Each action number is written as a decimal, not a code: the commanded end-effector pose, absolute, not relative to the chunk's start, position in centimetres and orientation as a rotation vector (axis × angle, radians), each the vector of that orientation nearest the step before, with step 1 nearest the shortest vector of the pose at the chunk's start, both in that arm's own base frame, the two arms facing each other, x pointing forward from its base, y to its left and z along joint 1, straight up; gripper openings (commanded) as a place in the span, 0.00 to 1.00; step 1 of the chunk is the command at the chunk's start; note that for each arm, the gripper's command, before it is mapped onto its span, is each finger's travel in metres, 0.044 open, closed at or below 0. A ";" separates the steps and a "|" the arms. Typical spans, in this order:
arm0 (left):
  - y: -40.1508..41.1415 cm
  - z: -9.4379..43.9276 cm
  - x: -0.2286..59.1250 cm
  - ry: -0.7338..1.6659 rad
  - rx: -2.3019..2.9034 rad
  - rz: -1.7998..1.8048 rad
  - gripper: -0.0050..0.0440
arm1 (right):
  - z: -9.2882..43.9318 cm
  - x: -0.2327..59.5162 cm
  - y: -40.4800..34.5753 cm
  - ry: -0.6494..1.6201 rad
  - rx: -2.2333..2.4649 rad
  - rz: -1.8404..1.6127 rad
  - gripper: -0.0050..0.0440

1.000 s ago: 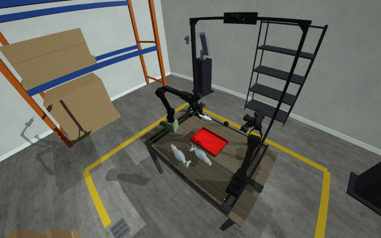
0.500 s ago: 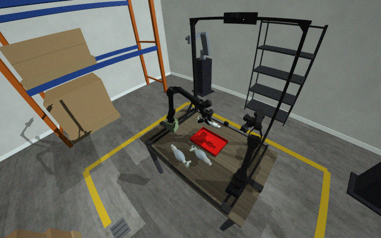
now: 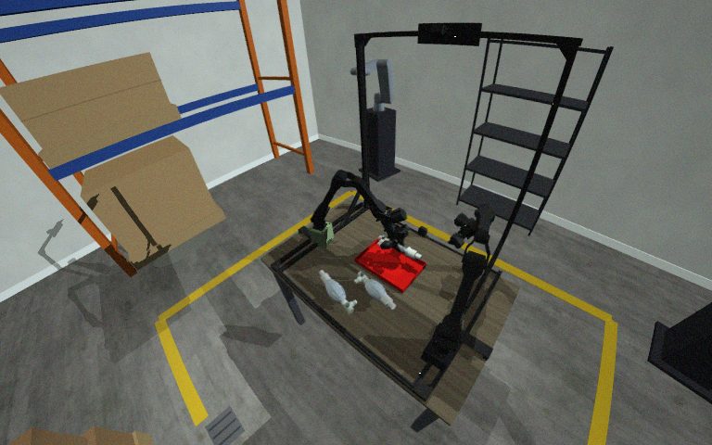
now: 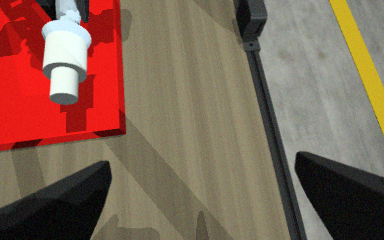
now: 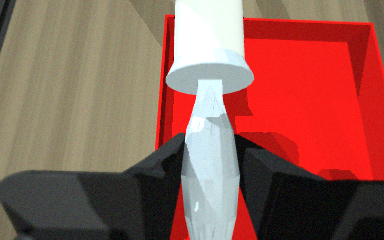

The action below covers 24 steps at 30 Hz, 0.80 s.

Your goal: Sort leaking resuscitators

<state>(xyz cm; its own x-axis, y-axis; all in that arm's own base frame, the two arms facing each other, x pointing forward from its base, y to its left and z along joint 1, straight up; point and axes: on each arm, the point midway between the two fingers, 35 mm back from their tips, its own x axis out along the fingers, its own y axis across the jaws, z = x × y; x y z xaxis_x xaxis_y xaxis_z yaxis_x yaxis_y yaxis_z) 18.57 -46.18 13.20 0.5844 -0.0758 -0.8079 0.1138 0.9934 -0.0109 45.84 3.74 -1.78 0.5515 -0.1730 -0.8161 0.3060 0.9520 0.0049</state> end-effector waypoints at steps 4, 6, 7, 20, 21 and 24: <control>-46.2 13.2 18.5 0.941 0.041 -0.110 1.00 | -5.1 45.1 3.5 0.975 0.143 -0.291 0.10; -46.2 13.2 18.5 0.941 0.041 -0.110 1.00 | -5.1 45.1 3.5 0.975 0.143 -0.291 0.10; -46.2 13.2 18.5 0.941 0.041 -0.110 1.00 | -5.1 45.1 3.5 0.975 0.143 -0.291 0.10; -46.2 13.2 18.5 0.941 0.042 -0.111 1.00 | -5.5 44.7 3.5 0.989 0.142 -0.293 1.00; -46.2 13.2 18.5 0.941 0.042 -0.111 1.00 | -5.5 44.7 3.5 0.989 0.142 -0.293 1.00; -46.2 13.2 18.5 0.941 0.042 -0.111 1.00 | -5.5 44.7 3.5 0.989 0.142 -0.293 1.00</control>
